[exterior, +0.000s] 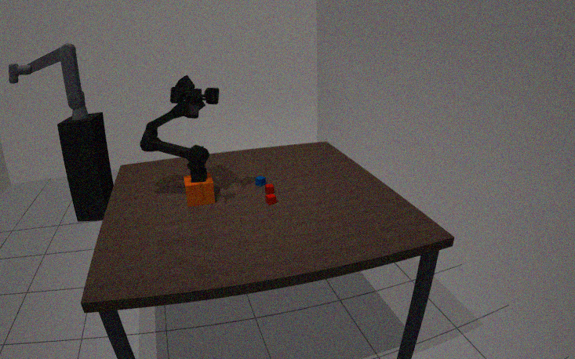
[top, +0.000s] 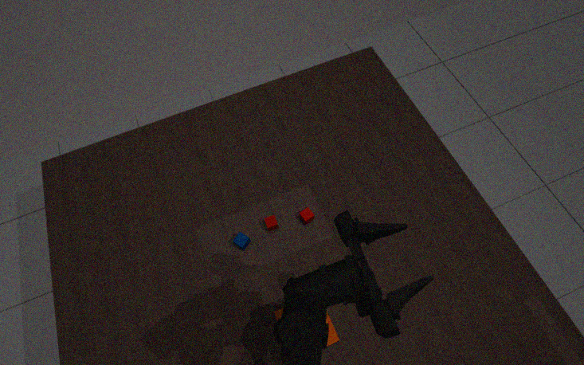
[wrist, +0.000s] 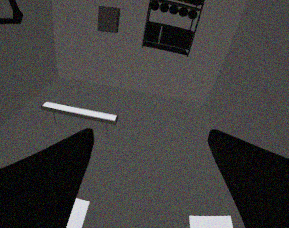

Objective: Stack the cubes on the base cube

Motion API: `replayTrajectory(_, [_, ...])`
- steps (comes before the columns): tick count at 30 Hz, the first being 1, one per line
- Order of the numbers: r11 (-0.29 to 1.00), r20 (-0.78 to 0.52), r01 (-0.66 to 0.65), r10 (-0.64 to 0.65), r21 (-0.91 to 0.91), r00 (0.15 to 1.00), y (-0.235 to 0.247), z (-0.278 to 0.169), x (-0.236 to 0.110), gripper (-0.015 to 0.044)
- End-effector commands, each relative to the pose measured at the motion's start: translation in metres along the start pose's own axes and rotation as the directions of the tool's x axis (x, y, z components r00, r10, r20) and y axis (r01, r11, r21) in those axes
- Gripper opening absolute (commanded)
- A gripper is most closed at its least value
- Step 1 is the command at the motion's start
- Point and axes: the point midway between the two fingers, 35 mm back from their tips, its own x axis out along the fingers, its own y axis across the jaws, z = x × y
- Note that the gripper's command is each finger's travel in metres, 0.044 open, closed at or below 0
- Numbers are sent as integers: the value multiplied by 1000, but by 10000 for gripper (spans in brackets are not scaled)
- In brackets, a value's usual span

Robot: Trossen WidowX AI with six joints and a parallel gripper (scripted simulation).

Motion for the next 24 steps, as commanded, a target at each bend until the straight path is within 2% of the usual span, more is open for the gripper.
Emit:
replayTrajectory(1, [1000,0,4,-4,-10,1000,-1,0,0,374])
replayTrajectory(5, [974,11,94,-94,-208,996,-32,-3,8,269])
replayTrajectory(11, [813,67,252,-256,-524,964,-89,2,17,265])
replayTrajectory(18, [484,187,397,-425,-780,886,-153,23,19,265])
replayTrajectory(24, [136,331,467,-537,-874,776,-205,51,13,265])
